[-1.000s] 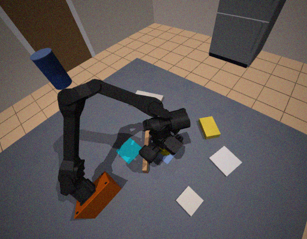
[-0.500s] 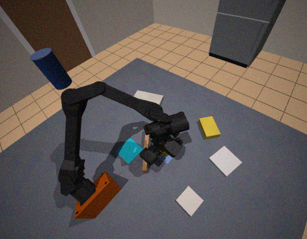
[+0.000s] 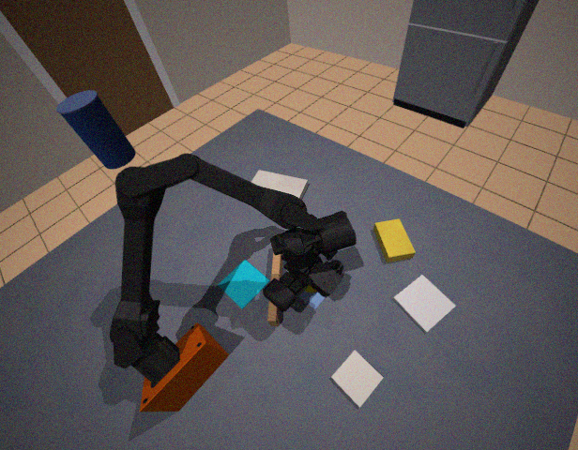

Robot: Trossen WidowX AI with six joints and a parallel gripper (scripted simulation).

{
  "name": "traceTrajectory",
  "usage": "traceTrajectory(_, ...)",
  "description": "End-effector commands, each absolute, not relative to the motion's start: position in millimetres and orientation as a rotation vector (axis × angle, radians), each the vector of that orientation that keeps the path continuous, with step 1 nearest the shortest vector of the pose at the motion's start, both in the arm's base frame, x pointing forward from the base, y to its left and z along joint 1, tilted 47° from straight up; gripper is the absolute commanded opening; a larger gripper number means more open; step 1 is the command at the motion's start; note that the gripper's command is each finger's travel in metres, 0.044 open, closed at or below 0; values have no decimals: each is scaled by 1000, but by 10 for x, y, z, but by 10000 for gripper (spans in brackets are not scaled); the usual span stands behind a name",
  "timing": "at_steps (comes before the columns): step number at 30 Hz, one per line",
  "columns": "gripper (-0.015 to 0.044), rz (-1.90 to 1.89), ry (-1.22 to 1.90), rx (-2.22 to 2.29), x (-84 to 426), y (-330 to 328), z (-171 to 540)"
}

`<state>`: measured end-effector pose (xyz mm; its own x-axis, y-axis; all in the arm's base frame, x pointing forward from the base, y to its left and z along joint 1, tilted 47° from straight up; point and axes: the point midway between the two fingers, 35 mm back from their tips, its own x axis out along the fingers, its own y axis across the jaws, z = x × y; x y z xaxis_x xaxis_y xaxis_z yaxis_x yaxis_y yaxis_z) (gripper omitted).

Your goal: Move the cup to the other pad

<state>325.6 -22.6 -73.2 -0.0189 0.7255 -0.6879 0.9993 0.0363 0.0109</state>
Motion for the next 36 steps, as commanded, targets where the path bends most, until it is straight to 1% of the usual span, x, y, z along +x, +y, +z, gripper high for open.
traceTrajectory(1,93,-682,1798,1741,3257,-225,-731)
traceTrajectory(12,20,-682,1798,1741,3257,-225,-731)
traceTrajectory(13,0,-682,1798,1741,3257,-225,-731)
traceTrajectory(36,0,-689,1802,1746,3265,-758,-254)
